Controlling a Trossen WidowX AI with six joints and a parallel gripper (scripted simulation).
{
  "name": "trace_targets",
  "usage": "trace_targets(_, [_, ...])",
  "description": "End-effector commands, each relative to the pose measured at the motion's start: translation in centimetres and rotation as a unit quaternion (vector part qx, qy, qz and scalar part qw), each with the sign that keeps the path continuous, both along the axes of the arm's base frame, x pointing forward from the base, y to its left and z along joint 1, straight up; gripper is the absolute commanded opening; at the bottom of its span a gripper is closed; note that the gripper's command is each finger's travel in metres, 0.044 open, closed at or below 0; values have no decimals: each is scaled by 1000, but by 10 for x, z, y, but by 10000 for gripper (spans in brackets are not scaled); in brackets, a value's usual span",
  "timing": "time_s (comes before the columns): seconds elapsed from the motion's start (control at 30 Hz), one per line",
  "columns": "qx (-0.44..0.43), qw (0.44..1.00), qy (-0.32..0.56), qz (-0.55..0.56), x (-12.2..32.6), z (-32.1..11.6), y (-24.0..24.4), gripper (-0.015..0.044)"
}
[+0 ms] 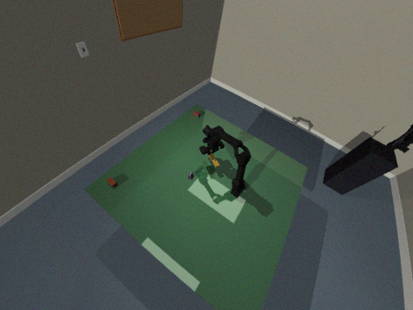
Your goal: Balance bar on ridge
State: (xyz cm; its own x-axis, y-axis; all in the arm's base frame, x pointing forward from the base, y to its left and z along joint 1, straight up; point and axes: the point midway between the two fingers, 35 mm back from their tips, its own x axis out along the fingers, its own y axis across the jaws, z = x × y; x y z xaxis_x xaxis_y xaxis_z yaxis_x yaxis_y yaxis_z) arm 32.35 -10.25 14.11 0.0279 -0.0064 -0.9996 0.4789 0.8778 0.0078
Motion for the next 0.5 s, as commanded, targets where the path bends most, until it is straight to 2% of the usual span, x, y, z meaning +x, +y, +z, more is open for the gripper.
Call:
trace_targets(0.0, [-2,1000,-2,14,3,5,7,0])
trace_targets(0.47, [-3,994,-3,110,26,7,52,0])
